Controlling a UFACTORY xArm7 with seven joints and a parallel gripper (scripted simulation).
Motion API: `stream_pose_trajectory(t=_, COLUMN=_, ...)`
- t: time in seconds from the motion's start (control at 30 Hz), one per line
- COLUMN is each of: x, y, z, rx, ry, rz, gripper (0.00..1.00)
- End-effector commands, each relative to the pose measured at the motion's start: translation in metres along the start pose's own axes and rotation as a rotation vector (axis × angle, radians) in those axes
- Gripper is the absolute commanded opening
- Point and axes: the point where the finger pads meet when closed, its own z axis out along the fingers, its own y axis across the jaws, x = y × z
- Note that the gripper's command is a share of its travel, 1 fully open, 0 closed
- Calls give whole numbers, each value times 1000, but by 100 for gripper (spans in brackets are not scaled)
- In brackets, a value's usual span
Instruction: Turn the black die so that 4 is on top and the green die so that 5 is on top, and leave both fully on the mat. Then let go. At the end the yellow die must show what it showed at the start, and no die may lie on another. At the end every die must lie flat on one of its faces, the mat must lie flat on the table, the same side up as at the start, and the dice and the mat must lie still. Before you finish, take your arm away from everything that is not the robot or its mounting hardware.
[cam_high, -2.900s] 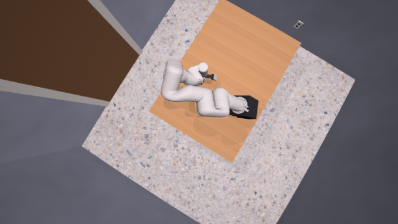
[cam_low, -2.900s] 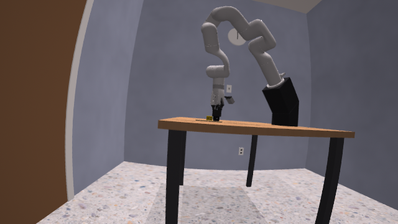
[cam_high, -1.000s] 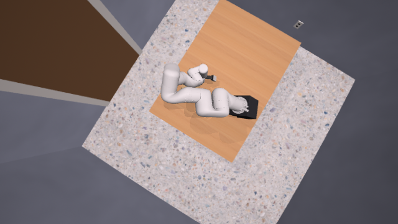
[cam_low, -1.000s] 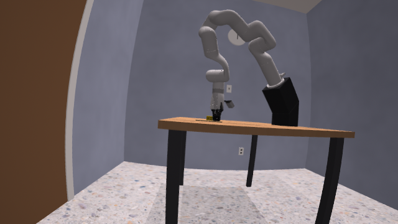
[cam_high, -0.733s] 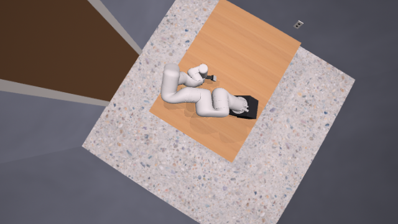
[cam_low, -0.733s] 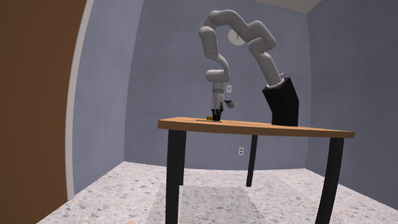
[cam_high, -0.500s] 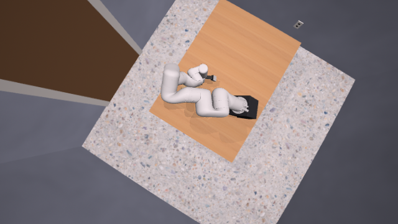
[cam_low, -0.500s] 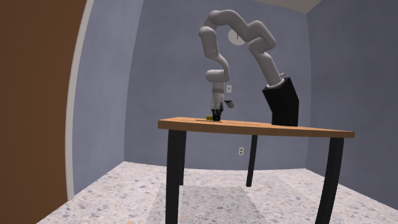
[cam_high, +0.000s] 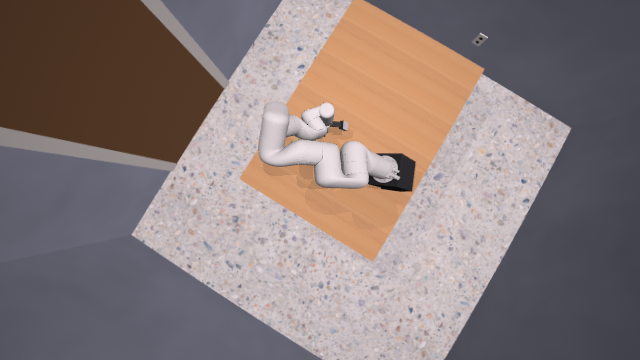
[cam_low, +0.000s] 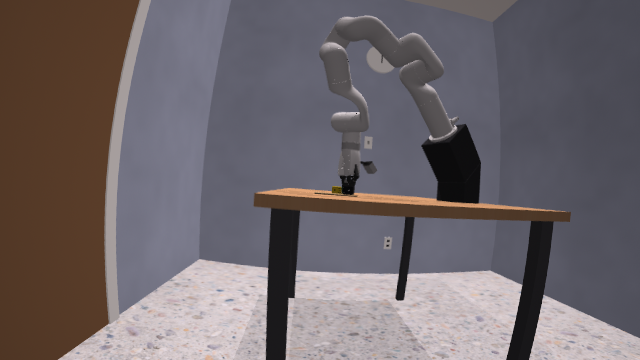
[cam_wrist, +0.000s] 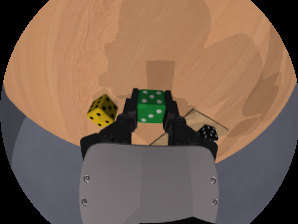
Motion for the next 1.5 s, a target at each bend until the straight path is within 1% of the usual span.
stream_pose_trajectory(t=0.0, x=0, y=-1, z=-1, rx=2, ry=-1, rz=1, gripper=27)
stream_pose_trajectory(t=0.1, x=0, y=-1, z=-4, rx=2, ry=-1, rz=1, gripper=27)
stream_pose_trajectory(t=0.2, x=0, y=-1, z=-14, rx=2, ry=-1, rz=1, gripper=27)
stream_pose_trajectory(t=0.27, x=0, y=-1, z=-14, rx=2, ry=-1, rz=1, gripper=27)
stream_pose_trajectory(t=0.6, x=0, y=-1, z=-73, rx=2, ry=-1, rz=1, gripper=27)
stream_pose_trajectory(t=0.77, x=0, y=-1, z=-93, rx=2, ry=0, rz=1, gripper=27)
stream_pose_trajectory(t=1.0, x=0, y=-1, z=-100, rx=2, ry=-1, rz=1, gripper=27)
stream_pose_trajectory(t=1.47, x=-1, y=-1, z=-101, rx=3, ry=-1, rz=10, gripper=27)
